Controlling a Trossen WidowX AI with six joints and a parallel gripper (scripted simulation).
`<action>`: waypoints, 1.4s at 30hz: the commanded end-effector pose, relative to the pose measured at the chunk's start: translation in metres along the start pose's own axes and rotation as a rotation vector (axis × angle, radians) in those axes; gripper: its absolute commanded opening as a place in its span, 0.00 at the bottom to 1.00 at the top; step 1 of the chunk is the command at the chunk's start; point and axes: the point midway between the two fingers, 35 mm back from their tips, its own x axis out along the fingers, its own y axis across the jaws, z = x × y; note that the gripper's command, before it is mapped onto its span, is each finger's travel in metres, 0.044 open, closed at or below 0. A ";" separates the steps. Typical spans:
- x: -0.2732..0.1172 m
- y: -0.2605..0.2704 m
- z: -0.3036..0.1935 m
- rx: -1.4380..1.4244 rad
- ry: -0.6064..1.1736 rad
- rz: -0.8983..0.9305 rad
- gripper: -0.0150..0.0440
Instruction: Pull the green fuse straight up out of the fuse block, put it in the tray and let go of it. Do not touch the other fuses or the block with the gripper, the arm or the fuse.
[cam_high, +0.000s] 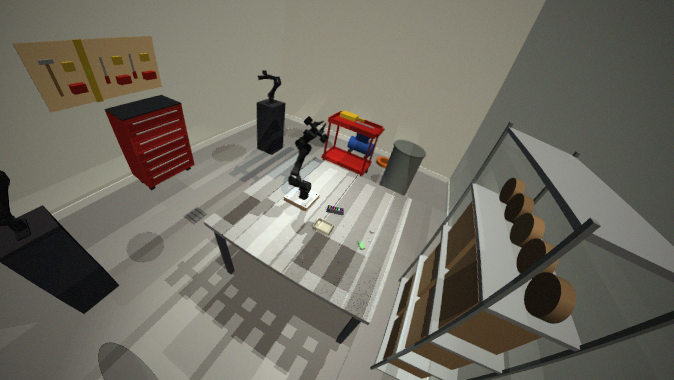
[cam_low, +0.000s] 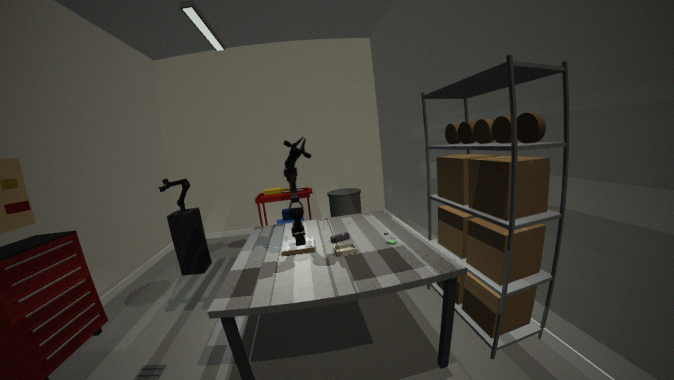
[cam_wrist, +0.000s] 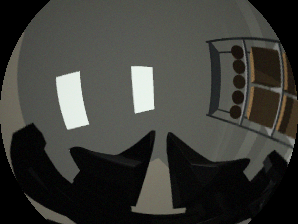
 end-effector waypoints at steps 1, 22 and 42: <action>-0.003 0.002 -0.051 -0.100 0.088 0.020 0.38; -0.019 -0.164 -0.247 -0.582 0.506 -0.259 0.38; -0.143 -0.470 -0.192 -0.687 0.757 -1.267 0.38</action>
